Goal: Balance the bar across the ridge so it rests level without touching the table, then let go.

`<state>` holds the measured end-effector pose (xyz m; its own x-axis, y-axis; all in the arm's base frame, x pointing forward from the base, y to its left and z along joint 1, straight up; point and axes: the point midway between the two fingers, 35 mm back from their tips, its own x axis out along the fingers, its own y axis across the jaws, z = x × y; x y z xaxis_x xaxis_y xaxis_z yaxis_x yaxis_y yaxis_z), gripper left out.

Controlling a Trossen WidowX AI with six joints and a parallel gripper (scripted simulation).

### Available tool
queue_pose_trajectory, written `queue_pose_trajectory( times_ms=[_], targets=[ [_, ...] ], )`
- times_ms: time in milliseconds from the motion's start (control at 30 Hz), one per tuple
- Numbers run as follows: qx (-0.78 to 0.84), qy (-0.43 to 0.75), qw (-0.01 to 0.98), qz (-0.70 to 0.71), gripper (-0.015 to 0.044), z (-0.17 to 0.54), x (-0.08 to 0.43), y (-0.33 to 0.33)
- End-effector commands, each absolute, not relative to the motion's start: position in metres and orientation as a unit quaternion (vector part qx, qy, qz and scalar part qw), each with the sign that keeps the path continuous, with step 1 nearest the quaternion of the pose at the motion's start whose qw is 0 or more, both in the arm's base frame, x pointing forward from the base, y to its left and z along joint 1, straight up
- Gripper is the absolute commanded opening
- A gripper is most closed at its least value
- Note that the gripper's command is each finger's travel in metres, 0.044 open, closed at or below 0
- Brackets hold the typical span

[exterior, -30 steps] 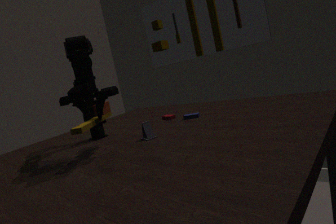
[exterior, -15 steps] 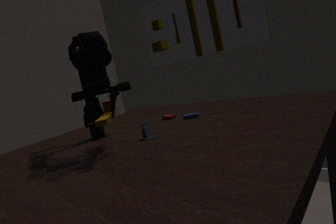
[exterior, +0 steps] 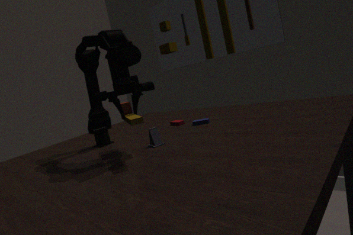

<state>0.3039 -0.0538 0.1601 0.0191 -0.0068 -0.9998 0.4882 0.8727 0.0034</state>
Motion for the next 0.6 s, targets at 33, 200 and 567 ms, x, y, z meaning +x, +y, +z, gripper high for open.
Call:
queue_pose_trajectory(
  times_ms=[33,200,567],
  targets=[
    [0.152,0.681,0.700,-0.150,0.0000,0.163,0.316,-0.036],
    [0.130,0.686,0.705,-0.128,0.0000,0.163,0.324,-0.020],
    [0.093,0.691,0.711,-0.089,0.0000,0.163,0.337,0.013]
  ],
)
